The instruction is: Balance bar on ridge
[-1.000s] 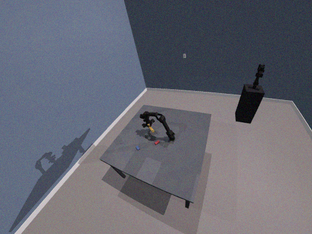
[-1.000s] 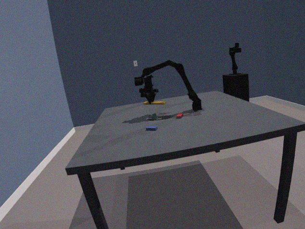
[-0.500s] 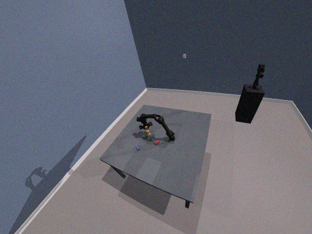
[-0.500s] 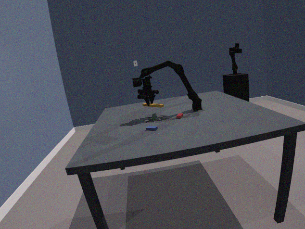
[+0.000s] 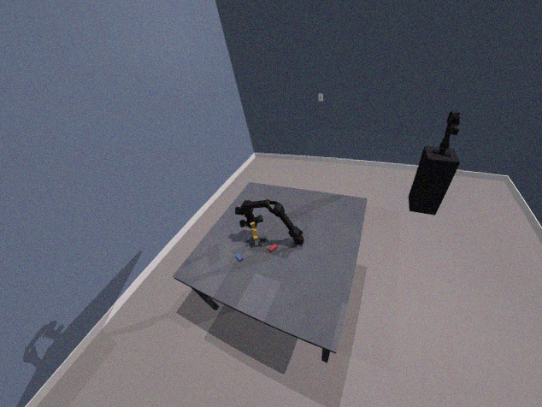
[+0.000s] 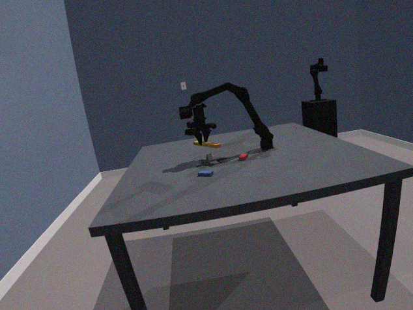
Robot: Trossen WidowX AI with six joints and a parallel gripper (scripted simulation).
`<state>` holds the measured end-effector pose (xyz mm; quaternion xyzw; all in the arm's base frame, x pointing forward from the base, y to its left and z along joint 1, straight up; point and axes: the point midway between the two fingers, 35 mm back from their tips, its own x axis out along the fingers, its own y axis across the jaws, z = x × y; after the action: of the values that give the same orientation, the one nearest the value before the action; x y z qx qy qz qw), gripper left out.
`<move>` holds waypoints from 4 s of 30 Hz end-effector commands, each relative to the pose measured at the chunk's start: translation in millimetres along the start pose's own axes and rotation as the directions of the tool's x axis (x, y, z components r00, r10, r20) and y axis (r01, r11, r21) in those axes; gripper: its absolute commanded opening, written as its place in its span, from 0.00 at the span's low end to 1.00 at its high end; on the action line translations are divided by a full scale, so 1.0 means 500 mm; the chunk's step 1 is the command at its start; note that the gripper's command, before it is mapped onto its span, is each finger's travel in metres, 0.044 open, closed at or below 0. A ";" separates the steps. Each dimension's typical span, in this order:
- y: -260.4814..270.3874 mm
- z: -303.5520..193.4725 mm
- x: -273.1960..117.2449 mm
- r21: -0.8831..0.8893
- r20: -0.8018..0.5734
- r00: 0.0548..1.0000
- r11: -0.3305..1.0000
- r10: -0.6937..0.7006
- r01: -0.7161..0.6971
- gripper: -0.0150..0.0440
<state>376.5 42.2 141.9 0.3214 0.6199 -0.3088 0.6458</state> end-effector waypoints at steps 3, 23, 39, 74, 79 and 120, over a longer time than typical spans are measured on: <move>0.002 -0.004 0.019 0.006 -0.005 1.000 1.000 0.001 -0.001 0.25; -0.005 -0.003 0.077 0.007 -0.005 1.000 1.000 0.001 -0.001 0.25; -0.005 -0.003 0.077 0.007 -0.005 1.000 1.000 0.001 -0.001 0.25; -0.005 -0.004 0.083 0.007 -0.005 1.000 1.000 0.001 -0.001 0.25; -0.005 -0.004 0.084 0.007 -0.005 1.000 1.000 0.001 -0.001 0.25; -0.005 -0.004 0.090 0.007 -0.005 1.000 1.000 0.001 -0.001 0.25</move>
<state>374.8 41.3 97.1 0.3227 0.6202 -0.3114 0.6437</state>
